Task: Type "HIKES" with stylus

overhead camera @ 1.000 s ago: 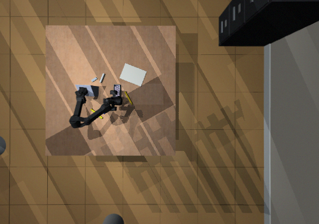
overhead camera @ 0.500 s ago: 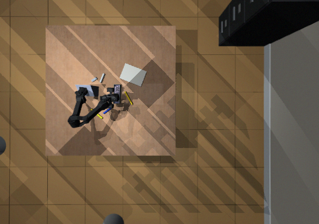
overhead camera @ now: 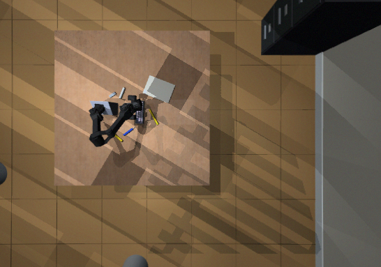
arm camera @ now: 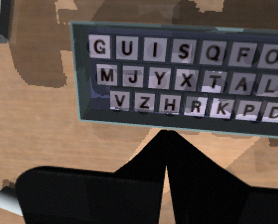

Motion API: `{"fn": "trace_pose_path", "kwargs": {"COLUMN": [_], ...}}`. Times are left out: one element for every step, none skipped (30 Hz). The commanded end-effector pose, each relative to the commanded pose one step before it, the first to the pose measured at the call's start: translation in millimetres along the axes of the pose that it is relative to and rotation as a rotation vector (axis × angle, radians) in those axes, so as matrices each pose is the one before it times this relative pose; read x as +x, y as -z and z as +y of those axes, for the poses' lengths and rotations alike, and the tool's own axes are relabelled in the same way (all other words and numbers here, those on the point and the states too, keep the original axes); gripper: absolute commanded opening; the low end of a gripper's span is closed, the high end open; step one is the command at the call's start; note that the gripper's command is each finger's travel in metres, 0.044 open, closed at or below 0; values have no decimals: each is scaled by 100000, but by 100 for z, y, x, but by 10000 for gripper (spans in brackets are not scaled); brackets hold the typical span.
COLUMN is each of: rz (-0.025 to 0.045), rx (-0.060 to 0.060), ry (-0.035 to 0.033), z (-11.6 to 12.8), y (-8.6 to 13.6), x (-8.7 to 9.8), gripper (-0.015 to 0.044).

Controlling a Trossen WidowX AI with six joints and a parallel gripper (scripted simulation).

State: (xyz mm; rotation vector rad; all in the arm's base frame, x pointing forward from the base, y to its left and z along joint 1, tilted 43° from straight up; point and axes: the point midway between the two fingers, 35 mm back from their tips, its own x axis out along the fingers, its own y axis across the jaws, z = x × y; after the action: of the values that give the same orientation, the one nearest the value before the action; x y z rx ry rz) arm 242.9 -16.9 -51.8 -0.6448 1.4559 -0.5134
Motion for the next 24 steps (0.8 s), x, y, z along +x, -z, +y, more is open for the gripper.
{"fn": "trace_pose_path", "kwargs": {"rz": [-431, 0, 0, -10, -23, -17, 9, 25, 19, 7, 0, 0, 0, -7, -6, 0, -134, -131, -3, 0, 0, 0, 48, 0], "rx": [818, 0, 0, -6, -15, -16, -4, 12, 15, 6, 0, 0, 0, 7, 8, 0, -122, -218, -210, 0, 0, 0, 23, 0], "ry": [-237, 0, 0, -50, -130, -149, -64, 51, 73, 32, 0, 0, 0, 9, 13, 0, 33, 93, 134, 0, 0, 0, -6, 0], "z": [237, 0, 0, 19, 49, 56, 20, -29, -38, -16, 0, 0, 0, 44, 42, -6, -9, -15, -17, 0, 0, 0, -1, 0], "y": [-160, 0, 0, -30, -75, -76, -8, 65, 68, 28, 0, 0, 0, -139, -137, 6, 16, 31, 34, 0, 0, 0, 0, 0], "x": [-79, 0, 0, -235, -712, -1209, -1593, -1262, -766, -256, 0, 0, 0, 241, 242, -18, -16, -1, 32, 0, 0, 0, 11, 0], "gripper": [0, 0, 0, 0, 0, 0, 0, 0, 0, 0, 0, 0, 0, 0, 0, 0, 0, 0, 26, 52, 79, 105, 79, 52]}}
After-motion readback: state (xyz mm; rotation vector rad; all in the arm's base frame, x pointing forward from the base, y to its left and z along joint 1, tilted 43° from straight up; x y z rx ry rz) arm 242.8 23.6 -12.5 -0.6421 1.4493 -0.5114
